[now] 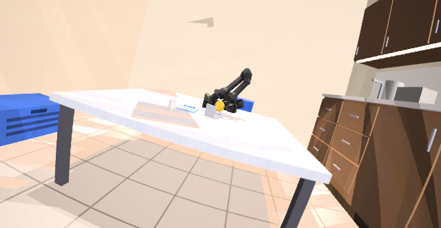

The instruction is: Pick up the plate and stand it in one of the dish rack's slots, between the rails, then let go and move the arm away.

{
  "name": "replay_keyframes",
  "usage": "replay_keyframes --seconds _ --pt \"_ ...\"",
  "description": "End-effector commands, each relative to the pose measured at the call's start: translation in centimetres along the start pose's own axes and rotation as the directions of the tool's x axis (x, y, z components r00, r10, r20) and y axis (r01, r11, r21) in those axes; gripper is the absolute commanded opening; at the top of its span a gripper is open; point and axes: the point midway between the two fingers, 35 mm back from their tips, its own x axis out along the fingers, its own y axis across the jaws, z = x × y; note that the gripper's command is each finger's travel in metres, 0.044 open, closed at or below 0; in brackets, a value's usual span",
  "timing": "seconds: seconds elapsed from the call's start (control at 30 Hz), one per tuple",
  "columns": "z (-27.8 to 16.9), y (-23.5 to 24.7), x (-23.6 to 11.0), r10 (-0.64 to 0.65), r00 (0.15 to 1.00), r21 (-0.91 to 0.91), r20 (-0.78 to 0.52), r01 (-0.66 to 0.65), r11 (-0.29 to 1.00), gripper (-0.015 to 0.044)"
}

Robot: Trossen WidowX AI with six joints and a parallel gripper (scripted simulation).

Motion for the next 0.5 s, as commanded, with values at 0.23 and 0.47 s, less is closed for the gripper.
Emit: replay_keyframes --seconds 0.23,0.47 --pt "-2.0 -0.7 0.3 -0.001 1.000 0.000 0.000 0.001 1.000 0.0000" --pt "-1.7 -0.7 0.2 -0.001 1.000 -0.009 -0.009 0.000 1.000 0.0000"
